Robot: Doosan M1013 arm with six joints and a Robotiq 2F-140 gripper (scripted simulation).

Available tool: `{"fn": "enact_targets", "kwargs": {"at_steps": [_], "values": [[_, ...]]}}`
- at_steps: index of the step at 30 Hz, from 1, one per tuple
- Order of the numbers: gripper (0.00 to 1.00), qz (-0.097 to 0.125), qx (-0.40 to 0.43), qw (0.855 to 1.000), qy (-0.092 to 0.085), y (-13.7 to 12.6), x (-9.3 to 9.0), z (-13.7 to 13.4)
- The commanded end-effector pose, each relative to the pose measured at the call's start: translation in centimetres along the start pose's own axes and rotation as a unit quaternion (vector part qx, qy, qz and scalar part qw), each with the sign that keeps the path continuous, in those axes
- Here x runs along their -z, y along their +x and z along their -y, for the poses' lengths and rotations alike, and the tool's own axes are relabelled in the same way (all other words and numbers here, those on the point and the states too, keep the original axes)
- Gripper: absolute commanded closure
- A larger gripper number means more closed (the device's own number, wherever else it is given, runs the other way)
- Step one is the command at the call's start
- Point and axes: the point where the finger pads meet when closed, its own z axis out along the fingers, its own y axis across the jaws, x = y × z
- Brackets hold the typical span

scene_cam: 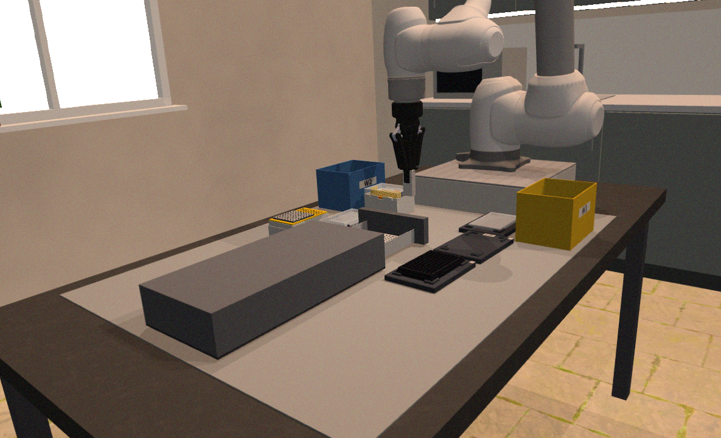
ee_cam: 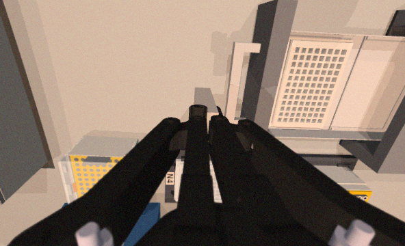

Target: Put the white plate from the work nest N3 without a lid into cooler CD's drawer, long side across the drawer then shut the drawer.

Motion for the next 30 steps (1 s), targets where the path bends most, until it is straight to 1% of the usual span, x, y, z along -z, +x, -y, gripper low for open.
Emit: {"fn": "enact_targets", "kwargs": {"at_steps": [1,24,30], "values": [[1.0,0.0,0.0,1.0,0.0,0.0,0.01,0.0],[1.0,0.0,0.0,1.0,0.0,0.0,0.01,0.0],[1.0,0.0,0.0,1.0,0.0,0.0,-0.79,0.0]]}}
